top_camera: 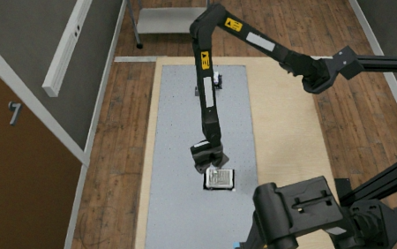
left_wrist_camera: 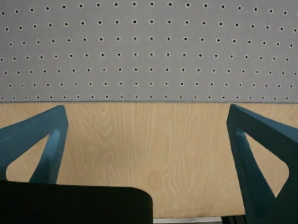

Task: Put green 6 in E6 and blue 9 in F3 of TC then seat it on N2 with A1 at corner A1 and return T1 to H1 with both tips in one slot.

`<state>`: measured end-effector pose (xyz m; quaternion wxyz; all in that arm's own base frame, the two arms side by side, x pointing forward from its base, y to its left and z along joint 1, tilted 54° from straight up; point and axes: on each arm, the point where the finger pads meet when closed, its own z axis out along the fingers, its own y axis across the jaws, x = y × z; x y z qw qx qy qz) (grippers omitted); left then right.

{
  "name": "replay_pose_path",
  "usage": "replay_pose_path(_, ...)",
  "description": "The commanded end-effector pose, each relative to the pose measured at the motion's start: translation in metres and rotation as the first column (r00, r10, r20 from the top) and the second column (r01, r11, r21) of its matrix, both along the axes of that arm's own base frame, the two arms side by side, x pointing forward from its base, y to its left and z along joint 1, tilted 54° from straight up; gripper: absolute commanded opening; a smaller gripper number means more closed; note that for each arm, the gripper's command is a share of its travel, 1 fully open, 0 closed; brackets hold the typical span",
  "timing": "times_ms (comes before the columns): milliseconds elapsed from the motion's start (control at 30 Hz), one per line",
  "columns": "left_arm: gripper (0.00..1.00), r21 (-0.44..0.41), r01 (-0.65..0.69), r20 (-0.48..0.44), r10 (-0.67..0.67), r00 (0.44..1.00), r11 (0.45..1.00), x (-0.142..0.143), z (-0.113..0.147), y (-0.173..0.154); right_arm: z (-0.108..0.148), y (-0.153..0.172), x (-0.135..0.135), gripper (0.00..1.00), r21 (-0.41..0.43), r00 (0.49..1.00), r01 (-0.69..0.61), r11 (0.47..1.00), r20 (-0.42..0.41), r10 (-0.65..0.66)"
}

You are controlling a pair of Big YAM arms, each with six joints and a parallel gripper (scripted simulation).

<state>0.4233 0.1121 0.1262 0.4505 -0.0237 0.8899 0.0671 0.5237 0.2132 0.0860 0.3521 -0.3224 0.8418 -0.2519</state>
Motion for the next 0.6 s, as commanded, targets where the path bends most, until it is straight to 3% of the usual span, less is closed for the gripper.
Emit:
replay_pose_path(0,1.00,0.003,0.003,0.001,-0.003,1.000,1.000,0.000,0.000,0.000,0.010,-0.010,0.003,0.07,0.015,1.000,0.016,1.000,0.021,-0.016)
replay_pose_path(567,1.00,0.003,0.003,0.001,-0.003,1.000,1.000,0.000,0.000,0.000,-0.003,-0.011,0.003,0.07,-0.003,1.000,0.009,1.000,0.001,-0.009)
